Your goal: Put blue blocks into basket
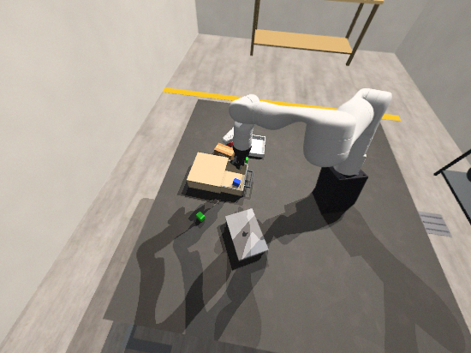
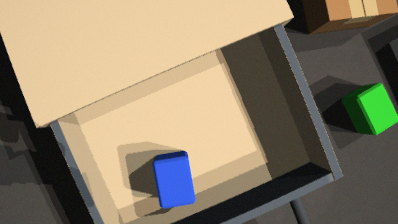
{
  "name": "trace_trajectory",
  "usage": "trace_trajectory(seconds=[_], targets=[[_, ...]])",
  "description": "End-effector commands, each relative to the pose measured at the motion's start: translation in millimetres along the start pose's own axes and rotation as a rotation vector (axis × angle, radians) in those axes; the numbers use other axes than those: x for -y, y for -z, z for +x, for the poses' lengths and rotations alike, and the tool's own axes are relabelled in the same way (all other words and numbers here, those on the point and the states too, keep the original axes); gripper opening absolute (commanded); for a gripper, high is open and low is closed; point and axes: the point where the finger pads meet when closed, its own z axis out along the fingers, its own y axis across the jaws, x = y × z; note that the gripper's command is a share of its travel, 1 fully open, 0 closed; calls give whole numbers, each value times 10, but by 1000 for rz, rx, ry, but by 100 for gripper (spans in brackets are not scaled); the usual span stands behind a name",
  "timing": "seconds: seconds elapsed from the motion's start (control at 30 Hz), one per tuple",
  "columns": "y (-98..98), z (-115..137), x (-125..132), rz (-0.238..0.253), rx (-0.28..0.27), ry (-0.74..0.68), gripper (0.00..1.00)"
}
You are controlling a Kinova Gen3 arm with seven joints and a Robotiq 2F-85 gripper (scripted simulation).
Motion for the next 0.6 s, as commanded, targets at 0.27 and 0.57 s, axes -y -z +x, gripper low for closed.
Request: trace_trajectory(seconds=[0.27, 0.57], targets=[[22, 94, 84, 11, -9, 183, 30], [22, 97, 87, 11, -9, 189, 64]])
